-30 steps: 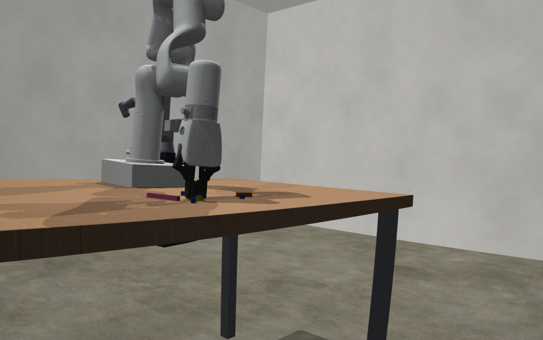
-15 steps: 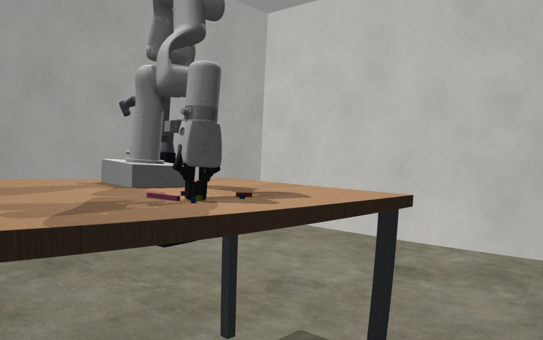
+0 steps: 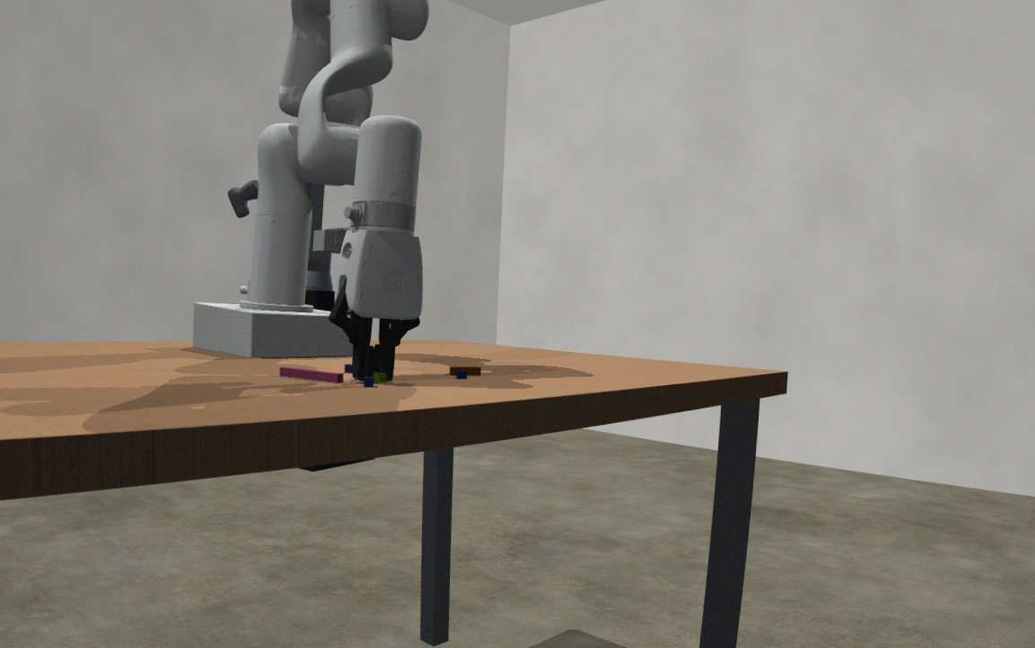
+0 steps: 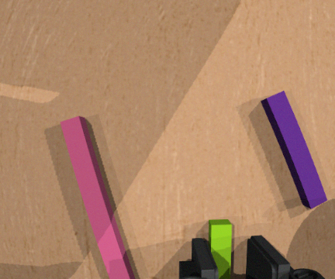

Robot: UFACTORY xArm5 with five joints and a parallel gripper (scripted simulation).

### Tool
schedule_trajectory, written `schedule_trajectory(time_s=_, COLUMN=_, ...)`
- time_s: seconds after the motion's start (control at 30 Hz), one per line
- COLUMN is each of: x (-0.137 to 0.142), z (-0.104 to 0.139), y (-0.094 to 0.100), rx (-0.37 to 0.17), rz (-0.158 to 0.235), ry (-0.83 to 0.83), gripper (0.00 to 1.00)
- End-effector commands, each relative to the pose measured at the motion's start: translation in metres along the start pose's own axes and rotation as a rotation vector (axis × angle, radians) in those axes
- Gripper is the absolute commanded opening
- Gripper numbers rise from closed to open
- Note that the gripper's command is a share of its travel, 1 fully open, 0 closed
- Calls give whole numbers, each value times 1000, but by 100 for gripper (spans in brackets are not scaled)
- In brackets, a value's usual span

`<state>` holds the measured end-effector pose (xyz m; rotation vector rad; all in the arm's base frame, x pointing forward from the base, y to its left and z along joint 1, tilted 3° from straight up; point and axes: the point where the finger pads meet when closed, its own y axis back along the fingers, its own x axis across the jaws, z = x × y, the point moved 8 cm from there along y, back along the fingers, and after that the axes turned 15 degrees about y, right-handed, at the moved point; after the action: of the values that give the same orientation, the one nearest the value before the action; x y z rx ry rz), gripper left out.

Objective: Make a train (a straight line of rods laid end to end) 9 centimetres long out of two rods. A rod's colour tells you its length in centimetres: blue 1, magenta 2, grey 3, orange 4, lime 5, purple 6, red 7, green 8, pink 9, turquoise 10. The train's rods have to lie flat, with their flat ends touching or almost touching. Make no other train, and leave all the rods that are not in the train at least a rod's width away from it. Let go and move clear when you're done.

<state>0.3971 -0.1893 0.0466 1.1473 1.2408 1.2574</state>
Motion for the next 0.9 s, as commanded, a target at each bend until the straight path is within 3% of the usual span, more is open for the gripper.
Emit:
schedule_trajectory(time_s=0.0, x=-1, z=1, y=1, rx=-3, rz=-2, ry=0, gripper=24)
schedule_trajectory(time_s=0.23, x=-1, z=1, y=1, rx=-3, rz=-2, ry=0, gripper=24)
schedule_trajectory(time_s=0.27, x=-1, z=1, y=1, rx=-3, rz=-2, ry=0, gripper=4)
schedule_trajectory(time_s=0.87, x=-1, z=1, y=1, rx=-3, rz=-2, ry=0, gripper=4)
